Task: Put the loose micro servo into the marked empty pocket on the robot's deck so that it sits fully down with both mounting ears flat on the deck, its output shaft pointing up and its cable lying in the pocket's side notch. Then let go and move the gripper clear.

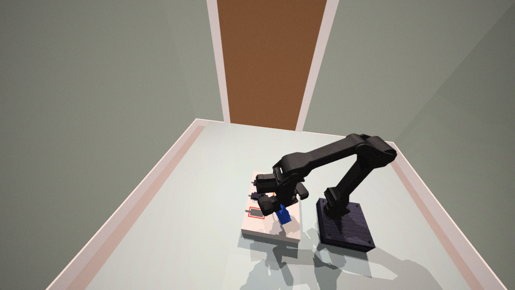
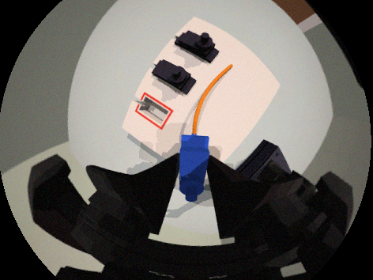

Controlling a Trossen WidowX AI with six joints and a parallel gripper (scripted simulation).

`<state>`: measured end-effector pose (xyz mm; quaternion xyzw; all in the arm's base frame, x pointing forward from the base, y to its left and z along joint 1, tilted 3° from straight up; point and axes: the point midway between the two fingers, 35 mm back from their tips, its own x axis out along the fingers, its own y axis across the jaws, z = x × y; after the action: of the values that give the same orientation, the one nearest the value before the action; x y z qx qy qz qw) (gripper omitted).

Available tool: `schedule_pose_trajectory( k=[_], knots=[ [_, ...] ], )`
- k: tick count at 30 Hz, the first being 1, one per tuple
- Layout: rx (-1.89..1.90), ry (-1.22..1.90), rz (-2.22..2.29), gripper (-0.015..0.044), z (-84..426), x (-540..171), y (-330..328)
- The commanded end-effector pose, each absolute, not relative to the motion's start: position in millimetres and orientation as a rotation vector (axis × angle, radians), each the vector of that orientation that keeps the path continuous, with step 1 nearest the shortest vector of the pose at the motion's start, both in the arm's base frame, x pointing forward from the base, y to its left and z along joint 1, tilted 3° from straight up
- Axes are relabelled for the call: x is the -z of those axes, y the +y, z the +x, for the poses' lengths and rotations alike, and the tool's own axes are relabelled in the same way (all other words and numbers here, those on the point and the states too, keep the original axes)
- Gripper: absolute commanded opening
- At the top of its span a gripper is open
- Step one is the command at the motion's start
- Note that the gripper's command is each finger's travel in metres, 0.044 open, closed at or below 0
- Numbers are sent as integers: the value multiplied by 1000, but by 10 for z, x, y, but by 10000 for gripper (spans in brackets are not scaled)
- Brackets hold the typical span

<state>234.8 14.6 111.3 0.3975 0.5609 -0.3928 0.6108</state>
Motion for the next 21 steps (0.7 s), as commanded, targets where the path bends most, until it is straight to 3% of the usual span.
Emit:
schedule_pose_trajectory(
  k=[1, 21],
  knots=[
    [816, 1331, 821, 0, 2358, -1120, 145],
    [308, 1479, 272, 0, 2358, -1120, 145]
  ],
)
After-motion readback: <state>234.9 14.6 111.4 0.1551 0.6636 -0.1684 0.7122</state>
